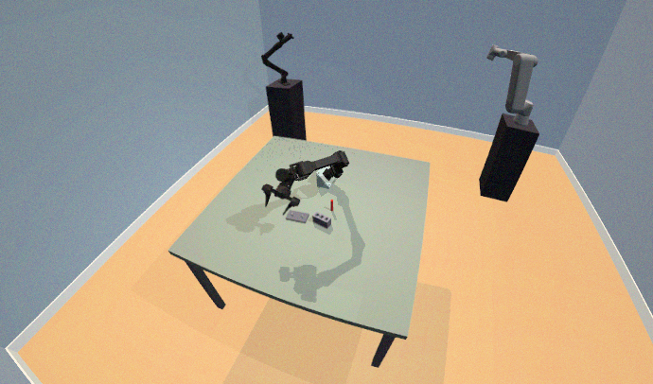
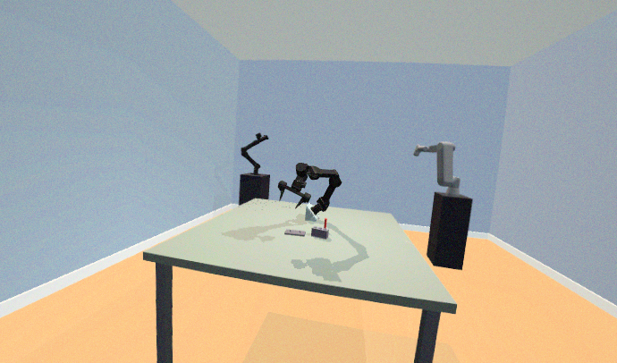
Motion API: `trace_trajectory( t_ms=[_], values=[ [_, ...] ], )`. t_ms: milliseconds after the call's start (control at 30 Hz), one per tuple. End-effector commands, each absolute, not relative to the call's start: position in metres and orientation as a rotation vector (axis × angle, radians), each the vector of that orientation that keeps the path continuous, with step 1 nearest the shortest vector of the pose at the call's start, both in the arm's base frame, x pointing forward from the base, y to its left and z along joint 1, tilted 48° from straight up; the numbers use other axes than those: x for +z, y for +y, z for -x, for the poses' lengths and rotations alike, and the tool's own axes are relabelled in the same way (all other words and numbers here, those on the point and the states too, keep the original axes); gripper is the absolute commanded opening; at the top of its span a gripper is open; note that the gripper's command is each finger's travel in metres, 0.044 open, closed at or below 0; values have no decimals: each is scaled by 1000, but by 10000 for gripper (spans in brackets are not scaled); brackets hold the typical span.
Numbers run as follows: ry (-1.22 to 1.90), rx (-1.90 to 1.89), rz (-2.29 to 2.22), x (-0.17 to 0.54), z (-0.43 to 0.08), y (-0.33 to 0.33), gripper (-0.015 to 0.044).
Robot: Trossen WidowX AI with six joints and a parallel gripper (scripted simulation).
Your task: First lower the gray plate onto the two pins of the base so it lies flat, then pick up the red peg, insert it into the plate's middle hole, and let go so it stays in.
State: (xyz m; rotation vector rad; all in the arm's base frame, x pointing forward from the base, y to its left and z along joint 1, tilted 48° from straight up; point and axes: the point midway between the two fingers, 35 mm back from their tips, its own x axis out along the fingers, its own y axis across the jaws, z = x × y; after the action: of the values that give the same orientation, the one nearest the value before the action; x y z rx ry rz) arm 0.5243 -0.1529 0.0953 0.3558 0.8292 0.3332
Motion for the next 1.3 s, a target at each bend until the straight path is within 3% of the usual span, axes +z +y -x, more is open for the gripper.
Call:
trace_trajectory(
  t_ms=[0,700,1100,1267],
  values=[
    [879,671,-65,105,-465,-103,440],
    [612,1367,340,154,-347,-16,440],
    [609,1378,348,154,-347,-12,440],
    [688,1445,440,118,-349,34,440]
  ],
)
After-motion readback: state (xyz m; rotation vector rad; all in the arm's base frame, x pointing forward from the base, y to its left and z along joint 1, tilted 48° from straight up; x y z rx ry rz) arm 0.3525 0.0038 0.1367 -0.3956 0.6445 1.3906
